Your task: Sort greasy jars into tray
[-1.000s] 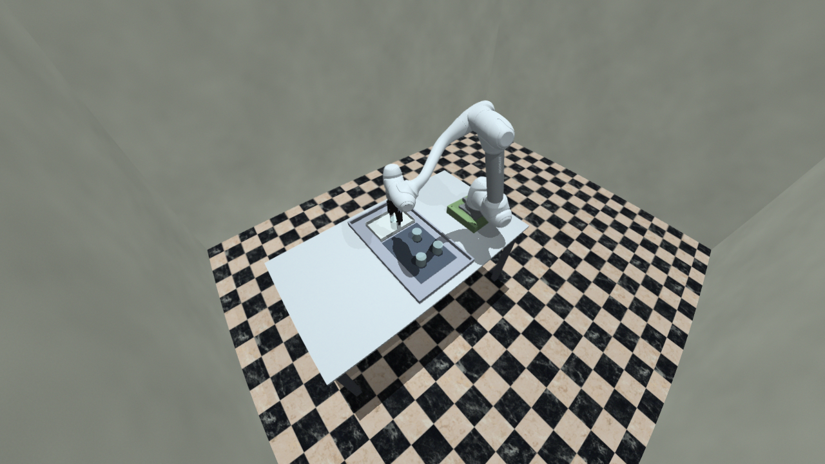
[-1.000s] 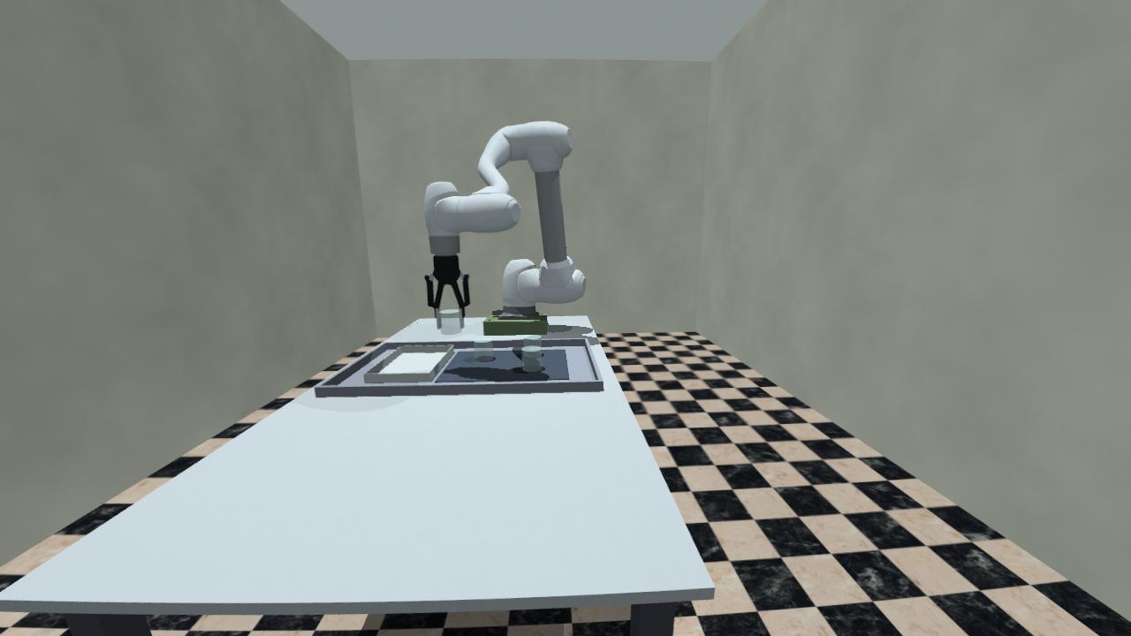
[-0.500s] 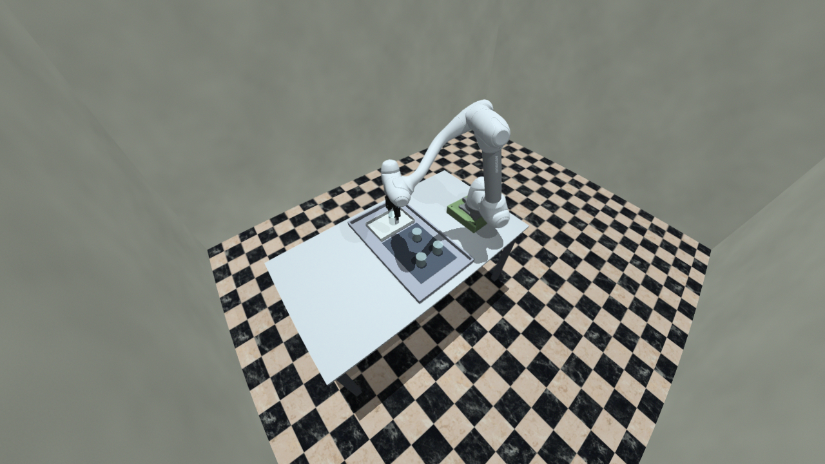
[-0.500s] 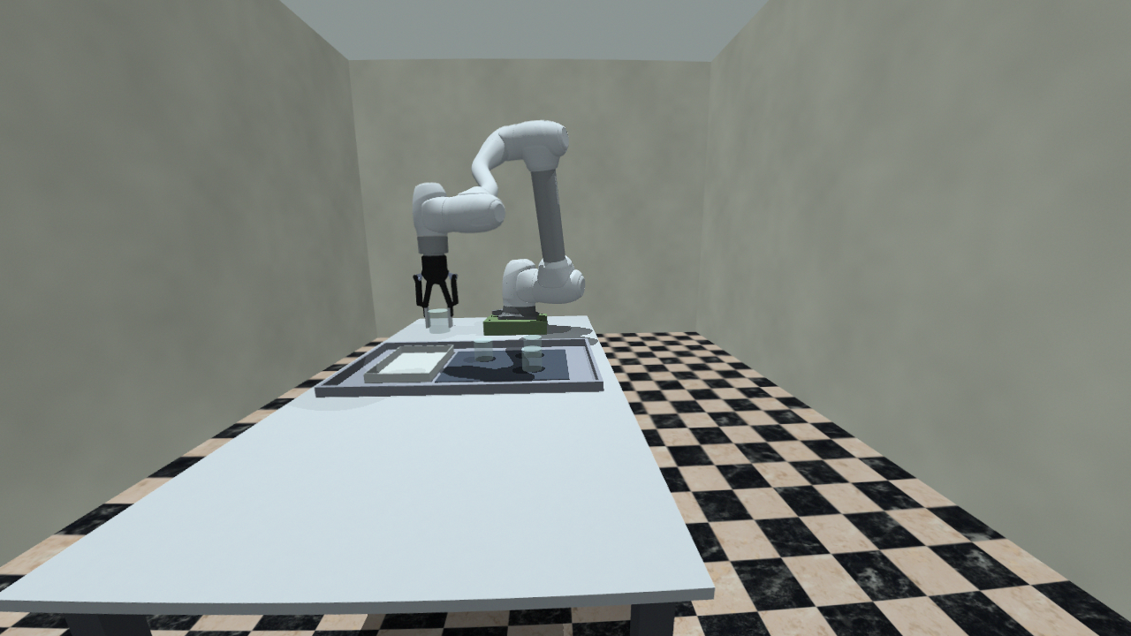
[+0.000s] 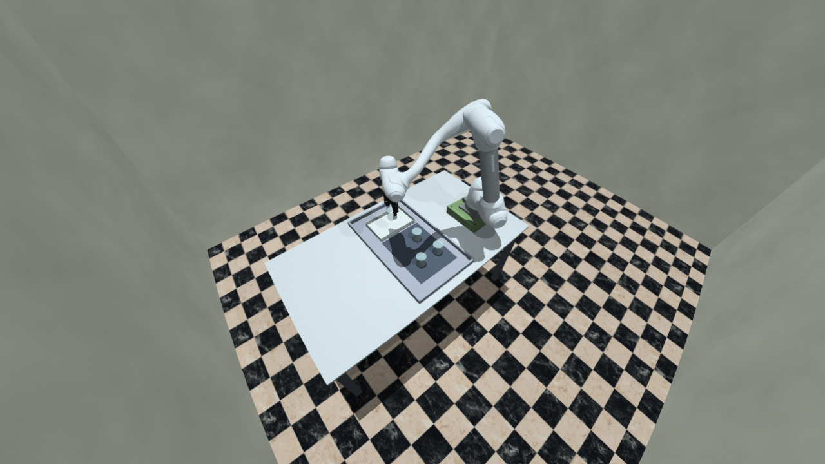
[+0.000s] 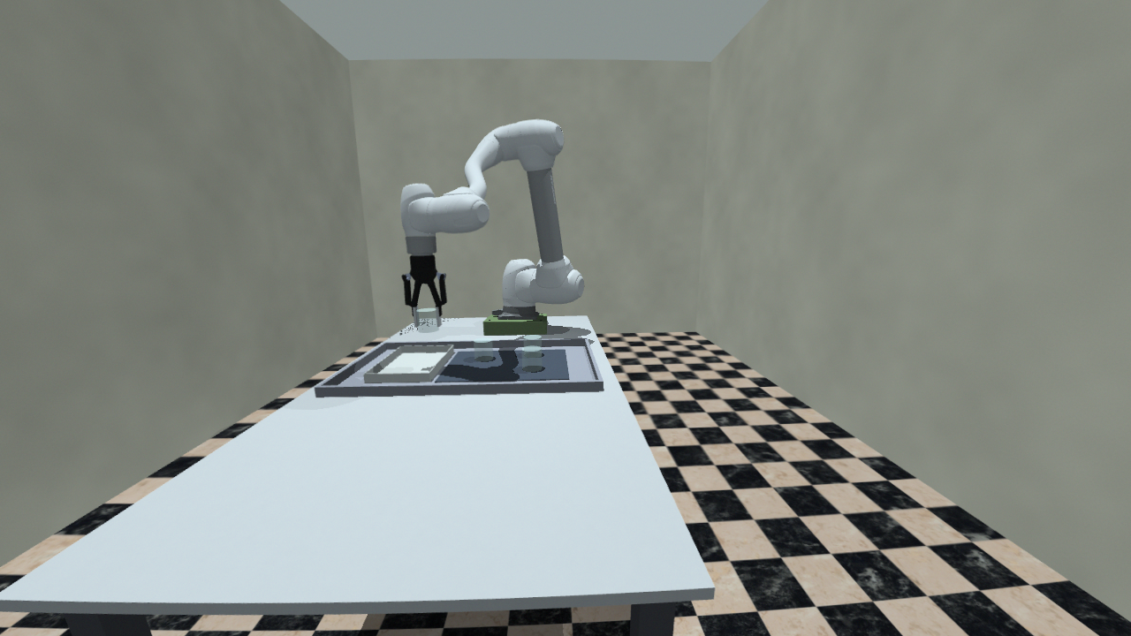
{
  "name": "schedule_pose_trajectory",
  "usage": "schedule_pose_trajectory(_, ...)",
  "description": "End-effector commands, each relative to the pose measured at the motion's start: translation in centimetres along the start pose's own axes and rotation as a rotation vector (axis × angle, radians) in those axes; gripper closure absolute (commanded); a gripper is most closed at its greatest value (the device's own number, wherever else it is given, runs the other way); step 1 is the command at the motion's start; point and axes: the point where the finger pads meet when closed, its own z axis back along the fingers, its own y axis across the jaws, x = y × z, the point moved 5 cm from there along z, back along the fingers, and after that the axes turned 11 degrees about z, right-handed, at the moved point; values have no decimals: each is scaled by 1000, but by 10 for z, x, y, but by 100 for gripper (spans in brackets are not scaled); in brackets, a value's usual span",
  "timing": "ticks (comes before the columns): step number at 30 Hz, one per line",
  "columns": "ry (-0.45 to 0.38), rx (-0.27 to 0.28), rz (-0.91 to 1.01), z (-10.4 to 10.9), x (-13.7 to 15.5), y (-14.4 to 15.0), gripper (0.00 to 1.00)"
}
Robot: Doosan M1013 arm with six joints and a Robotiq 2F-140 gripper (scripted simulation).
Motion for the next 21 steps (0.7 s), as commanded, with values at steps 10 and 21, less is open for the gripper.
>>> schedule_pose_trajectory(10,0,0,0,0,-21,-35,100)
schedule_pose_trajectory(21,0,0,0,0,-37,-60,100)
